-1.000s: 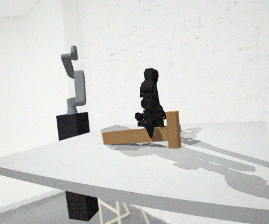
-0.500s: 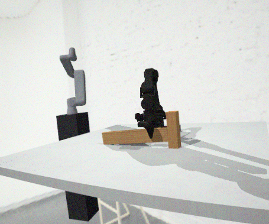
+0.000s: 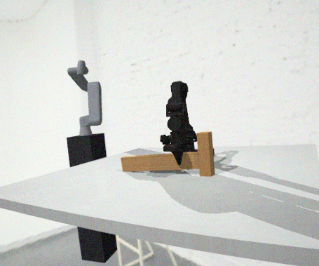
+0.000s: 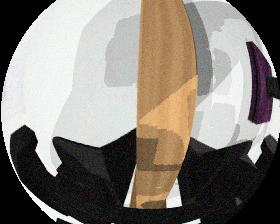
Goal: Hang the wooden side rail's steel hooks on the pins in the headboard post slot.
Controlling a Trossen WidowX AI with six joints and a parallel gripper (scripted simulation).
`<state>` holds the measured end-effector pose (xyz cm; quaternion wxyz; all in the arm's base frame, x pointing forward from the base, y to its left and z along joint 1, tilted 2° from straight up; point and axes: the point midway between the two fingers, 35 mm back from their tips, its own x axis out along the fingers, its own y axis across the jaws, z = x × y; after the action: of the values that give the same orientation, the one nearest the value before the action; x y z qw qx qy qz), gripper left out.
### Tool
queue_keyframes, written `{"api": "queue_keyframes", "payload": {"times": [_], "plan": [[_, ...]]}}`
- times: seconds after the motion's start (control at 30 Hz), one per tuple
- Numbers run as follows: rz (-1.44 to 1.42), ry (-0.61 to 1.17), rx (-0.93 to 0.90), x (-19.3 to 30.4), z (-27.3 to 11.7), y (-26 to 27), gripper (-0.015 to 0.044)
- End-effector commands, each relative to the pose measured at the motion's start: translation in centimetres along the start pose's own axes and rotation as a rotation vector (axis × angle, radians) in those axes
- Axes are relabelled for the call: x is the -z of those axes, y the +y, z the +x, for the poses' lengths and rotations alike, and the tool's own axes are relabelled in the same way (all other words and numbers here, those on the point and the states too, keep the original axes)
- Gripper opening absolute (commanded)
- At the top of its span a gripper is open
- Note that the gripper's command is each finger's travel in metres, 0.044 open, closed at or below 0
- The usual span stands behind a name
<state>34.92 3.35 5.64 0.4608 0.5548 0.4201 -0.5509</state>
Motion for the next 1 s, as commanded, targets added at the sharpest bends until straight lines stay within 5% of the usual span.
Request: {"api": "queue_keyframes", "payload": {"times": [0.0, 0.97], "plan": [[0.002, 0.009, -0.002, 0.19, 0.04, 0.04, 0.0], [0.002, 0.009, -0.002, 0.19, 0.53, 0.04, 0.0]]}}
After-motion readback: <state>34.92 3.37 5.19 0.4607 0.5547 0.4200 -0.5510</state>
